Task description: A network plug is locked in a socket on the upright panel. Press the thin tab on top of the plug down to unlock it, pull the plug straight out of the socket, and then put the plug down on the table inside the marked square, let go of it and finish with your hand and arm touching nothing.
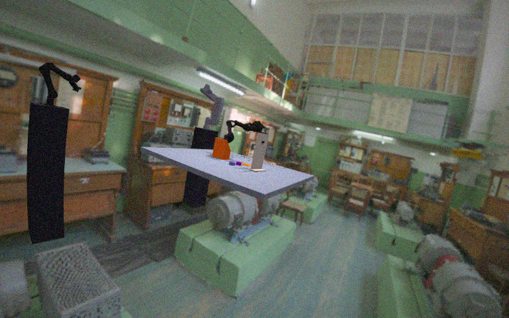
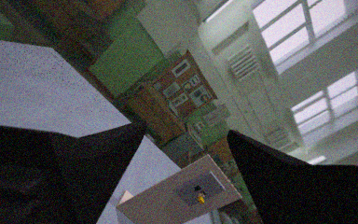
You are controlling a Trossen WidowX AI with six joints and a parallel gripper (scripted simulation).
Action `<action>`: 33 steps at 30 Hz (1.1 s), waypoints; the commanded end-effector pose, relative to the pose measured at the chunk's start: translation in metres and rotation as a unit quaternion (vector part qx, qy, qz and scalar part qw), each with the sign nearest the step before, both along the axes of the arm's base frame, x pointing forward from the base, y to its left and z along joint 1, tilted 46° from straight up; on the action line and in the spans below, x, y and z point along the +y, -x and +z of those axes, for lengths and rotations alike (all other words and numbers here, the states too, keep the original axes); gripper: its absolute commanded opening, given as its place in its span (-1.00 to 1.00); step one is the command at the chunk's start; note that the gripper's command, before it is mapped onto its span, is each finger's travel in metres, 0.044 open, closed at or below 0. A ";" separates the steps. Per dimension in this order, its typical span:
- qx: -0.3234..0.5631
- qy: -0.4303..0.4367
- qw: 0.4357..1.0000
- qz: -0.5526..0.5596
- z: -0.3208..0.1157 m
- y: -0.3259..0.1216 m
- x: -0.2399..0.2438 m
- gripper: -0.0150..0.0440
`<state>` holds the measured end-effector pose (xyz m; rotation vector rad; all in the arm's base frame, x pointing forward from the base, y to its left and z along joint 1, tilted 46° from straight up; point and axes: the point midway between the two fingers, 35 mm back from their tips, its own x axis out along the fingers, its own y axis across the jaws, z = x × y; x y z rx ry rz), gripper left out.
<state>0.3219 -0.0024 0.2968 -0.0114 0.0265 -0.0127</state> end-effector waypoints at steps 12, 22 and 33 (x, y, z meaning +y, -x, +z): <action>0.036 0.103 0.994 -0.019 -0.067 -0.023 -0.018 0.04; 0.073 0.195 0.978 -0.034 -0.129 -0.024 -0.036 0.04; 0.117 0.290 0.949 -0.043 -0.189 -0.005 -0.054 0.04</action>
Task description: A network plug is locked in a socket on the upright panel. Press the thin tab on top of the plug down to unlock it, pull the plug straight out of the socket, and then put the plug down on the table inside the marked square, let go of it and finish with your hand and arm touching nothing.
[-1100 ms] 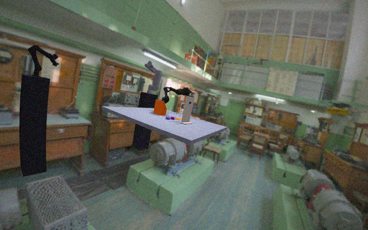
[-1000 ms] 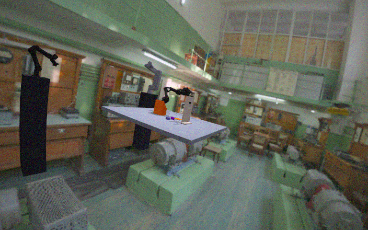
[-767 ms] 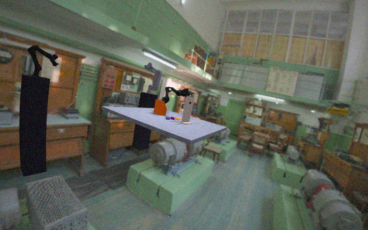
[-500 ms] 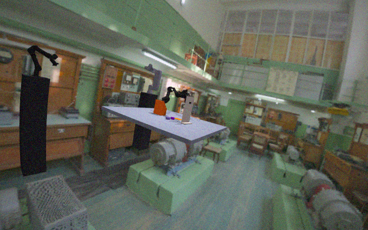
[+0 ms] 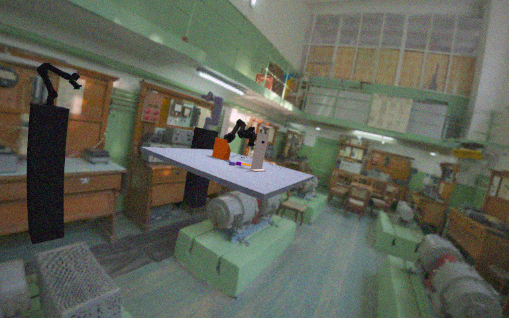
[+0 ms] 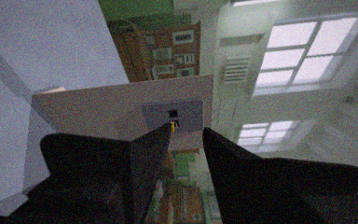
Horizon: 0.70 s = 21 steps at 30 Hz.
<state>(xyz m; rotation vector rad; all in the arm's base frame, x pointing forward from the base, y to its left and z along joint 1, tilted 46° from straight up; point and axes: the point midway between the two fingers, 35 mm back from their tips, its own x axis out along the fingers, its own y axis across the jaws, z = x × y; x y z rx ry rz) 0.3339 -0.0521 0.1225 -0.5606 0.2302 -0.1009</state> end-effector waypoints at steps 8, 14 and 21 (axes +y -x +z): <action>0.052 0.089 0.995 -0.009 -0.049 0.032 -0.013 0.04; 0.059 0.102 0.993 -0.009 -0.054 0.034 -0.015 0.04; 0.058 0.102 0.993 -0.009 -0.055 0.002 -0.017 0.04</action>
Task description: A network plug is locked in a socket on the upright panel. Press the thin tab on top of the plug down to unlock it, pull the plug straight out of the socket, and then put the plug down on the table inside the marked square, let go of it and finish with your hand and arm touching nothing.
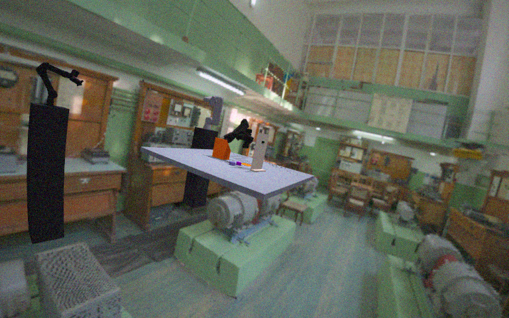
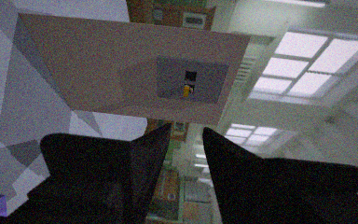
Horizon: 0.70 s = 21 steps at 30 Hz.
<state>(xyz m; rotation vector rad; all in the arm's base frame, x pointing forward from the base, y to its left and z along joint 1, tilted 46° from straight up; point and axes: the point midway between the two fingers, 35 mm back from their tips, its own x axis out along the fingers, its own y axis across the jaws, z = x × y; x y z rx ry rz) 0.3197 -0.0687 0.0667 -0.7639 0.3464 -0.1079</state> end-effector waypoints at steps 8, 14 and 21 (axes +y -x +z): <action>-0.003 0.002 1.000 0.000 -0.002 -0.037 -0.001 0.04; -0.004 0.002 1.000 0.000 -0.003 -0.045 -0.001 0.04; -0.004 0.002 1.000 0.000 -0.003 -0.056 -0.002 0.04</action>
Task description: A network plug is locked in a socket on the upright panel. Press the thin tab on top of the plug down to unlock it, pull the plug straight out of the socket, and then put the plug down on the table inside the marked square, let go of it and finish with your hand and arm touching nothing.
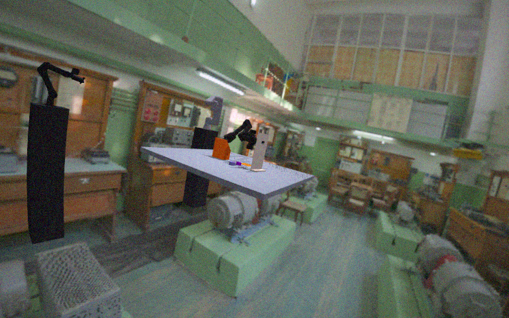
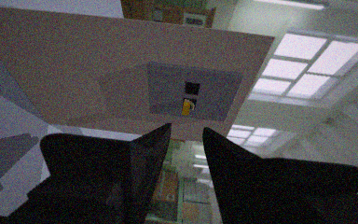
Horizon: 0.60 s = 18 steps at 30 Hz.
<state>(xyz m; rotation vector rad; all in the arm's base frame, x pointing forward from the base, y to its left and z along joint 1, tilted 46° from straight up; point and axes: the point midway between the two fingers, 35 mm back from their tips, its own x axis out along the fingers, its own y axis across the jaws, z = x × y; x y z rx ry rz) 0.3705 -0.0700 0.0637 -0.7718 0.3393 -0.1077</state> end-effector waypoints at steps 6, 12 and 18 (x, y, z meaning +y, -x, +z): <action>-0.001 -0.001 1.000 -0.002 0.000 -0.014 -0.001 0.04; -0.002 -0.001 1.000 -0.002 -0.001 -0.022 -0.001 0.04; -0.002 -0.001 1.000 -0.002 -0.001 -0.031 -0.002 0.04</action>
